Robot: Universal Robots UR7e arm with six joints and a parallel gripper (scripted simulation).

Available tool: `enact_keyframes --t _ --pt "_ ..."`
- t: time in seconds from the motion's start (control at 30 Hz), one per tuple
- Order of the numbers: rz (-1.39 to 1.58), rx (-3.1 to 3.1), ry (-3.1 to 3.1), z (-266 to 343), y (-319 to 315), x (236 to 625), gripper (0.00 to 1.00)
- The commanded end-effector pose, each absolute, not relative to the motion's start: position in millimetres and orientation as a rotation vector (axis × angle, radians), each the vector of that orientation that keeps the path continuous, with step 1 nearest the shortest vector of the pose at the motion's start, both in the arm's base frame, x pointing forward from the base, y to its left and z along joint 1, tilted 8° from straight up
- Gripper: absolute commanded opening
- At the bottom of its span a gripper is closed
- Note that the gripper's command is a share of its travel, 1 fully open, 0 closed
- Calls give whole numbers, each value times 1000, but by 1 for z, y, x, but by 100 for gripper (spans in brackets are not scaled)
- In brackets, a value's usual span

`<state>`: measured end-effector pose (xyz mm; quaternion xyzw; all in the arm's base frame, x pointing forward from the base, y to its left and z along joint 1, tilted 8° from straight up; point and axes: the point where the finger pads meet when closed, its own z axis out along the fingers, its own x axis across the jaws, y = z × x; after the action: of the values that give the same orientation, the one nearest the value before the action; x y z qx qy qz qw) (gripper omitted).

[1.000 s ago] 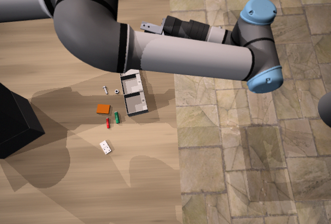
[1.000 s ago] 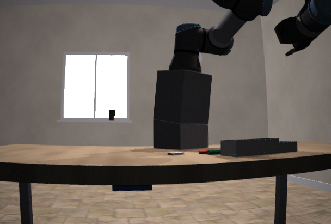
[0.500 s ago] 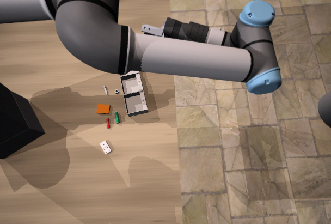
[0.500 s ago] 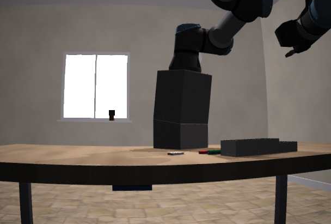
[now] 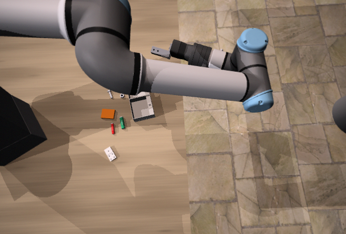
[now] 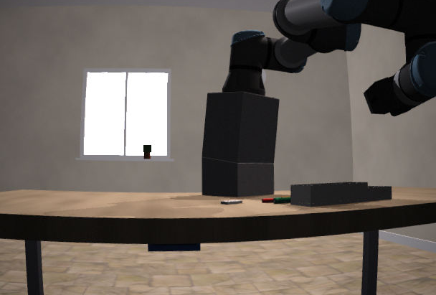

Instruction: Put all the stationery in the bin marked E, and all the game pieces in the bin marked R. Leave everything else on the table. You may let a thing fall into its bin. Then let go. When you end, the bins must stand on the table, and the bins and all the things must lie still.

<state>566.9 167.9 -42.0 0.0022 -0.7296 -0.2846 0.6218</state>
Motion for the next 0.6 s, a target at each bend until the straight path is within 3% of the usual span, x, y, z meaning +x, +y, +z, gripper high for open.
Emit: enact_keyframes --t 0.0,0.57 --pt "-591 -61 -1770 -52 152 574 31" --pt "-439 -296 -1984 -90 100 584 31"
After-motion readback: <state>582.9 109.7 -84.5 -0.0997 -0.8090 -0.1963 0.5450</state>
